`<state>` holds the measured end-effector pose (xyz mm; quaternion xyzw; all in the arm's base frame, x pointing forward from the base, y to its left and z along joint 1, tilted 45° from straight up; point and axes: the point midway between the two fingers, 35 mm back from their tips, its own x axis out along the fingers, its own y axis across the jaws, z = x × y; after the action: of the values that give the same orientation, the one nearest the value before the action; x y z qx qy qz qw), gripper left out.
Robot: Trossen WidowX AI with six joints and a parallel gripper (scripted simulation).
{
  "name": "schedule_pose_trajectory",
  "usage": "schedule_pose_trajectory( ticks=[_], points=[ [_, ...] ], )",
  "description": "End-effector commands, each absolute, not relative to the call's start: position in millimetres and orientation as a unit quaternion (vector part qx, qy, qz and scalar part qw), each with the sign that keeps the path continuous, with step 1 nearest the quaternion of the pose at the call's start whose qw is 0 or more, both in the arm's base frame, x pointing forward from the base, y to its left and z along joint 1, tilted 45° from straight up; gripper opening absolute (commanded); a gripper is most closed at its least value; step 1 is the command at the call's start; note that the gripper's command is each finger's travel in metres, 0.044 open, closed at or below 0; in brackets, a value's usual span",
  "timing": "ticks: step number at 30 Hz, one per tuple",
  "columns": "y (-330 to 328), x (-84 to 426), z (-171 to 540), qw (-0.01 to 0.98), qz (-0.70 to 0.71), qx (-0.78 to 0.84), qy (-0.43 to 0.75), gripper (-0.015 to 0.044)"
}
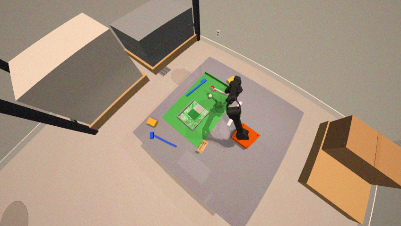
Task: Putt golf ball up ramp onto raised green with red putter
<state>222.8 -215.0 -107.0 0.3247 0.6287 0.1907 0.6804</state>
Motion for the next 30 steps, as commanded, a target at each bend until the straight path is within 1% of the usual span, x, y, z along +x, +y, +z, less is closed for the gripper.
schedule_pose_trajectory(
  ticks=[1,30],
  points=[
    [-198,225,-123,0.678,0.192,0.331,0.628,0.0000],
    [-177,229,-145,0.677,0.194,0.328,0.630,0.0000]
  ],
)
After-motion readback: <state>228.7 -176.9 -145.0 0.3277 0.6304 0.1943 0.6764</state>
